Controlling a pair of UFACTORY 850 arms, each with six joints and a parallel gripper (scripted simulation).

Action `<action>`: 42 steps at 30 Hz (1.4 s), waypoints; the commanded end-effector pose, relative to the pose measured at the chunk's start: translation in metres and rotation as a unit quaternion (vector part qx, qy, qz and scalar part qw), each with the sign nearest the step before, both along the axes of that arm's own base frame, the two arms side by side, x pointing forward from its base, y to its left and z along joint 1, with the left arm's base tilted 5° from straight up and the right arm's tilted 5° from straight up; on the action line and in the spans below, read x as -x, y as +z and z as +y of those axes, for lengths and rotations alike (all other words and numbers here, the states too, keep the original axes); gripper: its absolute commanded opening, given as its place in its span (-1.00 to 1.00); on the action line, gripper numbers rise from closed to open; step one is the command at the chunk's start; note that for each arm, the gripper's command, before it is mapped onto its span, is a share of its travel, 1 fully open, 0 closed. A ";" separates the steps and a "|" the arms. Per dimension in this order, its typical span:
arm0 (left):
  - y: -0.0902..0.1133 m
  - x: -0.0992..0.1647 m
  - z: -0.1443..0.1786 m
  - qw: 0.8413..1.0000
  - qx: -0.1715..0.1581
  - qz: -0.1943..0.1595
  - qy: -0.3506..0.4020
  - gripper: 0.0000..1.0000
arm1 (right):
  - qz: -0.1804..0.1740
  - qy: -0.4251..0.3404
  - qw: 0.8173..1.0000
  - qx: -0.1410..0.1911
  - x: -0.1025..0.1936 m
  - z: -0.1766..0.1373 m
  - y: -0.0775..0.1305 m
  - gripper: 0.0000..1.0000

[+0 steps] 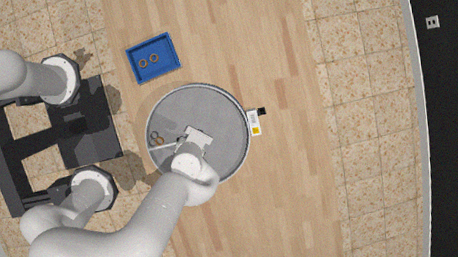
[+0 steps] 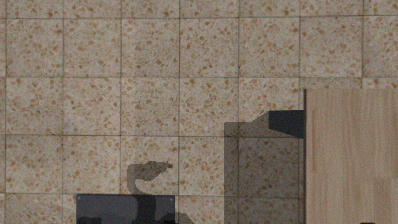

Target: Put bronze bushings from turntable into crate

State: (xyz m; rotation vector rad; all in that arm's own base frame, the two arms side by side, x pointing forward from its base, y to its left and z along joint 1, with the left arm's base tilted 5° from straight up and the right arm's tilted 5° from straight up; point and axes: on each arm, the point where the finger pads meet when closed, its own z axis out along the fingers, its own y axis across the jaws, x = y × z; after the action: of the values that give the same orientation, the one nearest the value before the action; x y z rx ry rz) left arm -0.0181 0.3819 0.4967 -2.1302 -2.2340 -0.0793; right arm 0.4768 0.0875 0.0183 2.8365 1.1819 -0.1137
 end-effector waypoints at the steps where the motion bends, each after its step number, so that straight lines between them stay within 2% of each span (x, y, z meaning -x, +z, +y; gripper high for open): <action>1: 0.001 0.000 0.000 1.000 -0.001 0.000 0.000 1.00 | 0.019 0.033 0.999 -0.008 0.007 -0.003 -0.001 -0.77; 9: 0.001 0.000 0.000 1.000 -0.001 0.000 0.000 1.00 | 0.045 0.086 0.995 -0.018 0.020 -0.006 -0.003 -0.77; 19: 0.001 0.000 0.000 1.000 -0.001 0.000 0.000 1.00 | 0.091 0.189 0.976 -0.051 0.044 -0.010 -0.006 -0.77; 21: 0.001 0.000 0.000 1.000 -0.001 0.000 0.000 1.00 | 0.091 0.189 0.976 -0.051 0.044 -0.010 -0.006 -0.77; 32: 0.001 0.000 0.000 1.000 -0.001 0.000 0.000 1.00 | 0.129 0.309 0.936 -0.112 0.072 -0.007 -0.008 -0.77; 36: 0.001 0.000 0.000 1.000 -0.001 0.000 0.000 1.00 | 0.136 0.352 0.916 -0.139 0.081 -0.005 -0.008 -0.77; 38: 0.001 0.000 0.000 1.000 -0.001 0.000 0.000 1.00 | 0.136 0.352 0.916 -0.139 0.081 -0.005 -0.008 -0.77; 42: 0.001 0.000 0.000 1.000 -0.001 0.000 0.000 1.00 | 0.140 0.393 0.894 -0.166 0.090 -0.001 -0.007 -0.77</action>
State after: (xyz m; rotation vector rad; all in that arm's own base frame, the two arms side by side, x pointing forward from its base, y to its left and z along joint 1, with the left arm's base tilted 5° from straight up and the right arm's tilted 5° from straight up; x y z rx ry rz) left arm -0.0181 0.3819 0.4967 -2.1302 -2.2340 -0.0793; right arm 0.3932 0.0838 0.0104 2.4172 2.3850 -0.3388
